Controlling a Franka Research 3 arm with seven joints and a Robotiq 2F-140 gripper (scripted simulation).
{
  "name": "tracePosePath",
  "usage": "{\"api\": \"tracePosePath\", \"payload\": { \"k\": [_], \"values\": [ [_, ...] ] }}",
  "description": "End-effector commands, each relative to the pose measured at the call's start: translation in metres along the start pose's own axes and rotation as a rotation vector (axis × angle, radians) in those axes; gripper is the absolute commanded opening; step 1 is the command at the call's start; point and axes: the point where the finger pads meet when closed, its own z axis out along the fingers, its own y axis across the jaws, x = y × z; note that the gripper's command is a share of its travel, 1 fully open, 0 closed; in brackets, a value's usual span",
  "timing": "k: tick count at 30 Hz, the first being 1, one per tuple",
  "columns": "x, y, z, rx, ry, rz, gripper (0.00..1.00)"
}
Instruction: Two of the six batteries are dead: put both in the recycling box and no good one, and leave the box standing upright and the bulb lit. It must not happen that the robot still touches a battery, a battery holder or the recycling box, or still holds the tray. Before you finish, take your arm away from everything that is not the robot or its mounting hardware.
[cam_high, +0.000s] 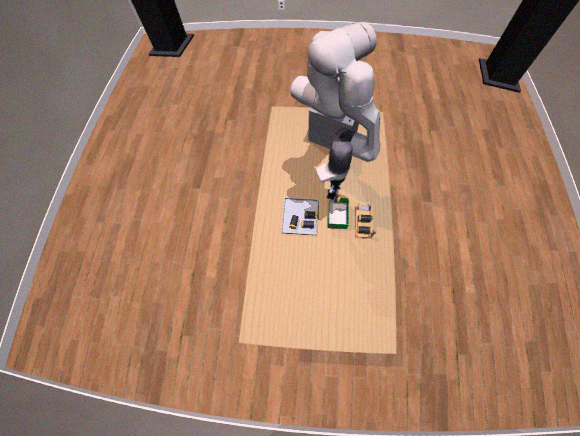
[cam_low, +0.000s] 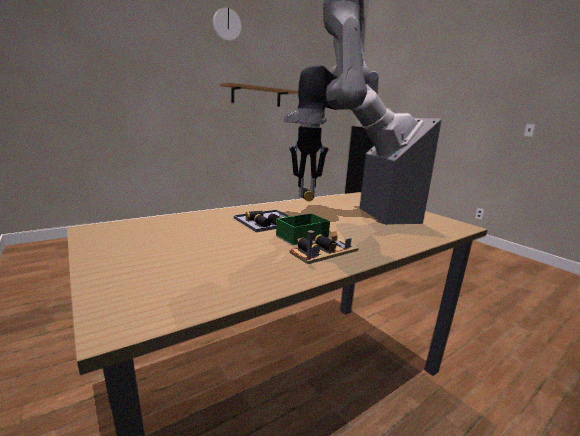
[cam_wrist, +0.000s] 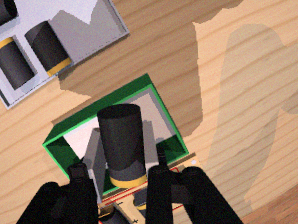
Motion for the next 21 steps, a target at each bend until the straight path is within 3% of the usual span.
{"api": "tracePosePath", "payload": {
  "k": [1,6,11,15,21],
  "values": [
    [0.045,-0.009,-0.001,0.009,0.020,-0.372,0.16],
    [0.109,-0.036,-0.003,0.009,0.020,-0.372,0.16],
    [0.153,-0.054,-0.004,0.009,0.020,-0.372,0.16],
    [0.176,-0.064,-0.004,0.009,0.020,-0.372,0.16],
    [0.191,-0.070,-0.005,0.009,0.020,-0.372,0.16]
  ]
}}
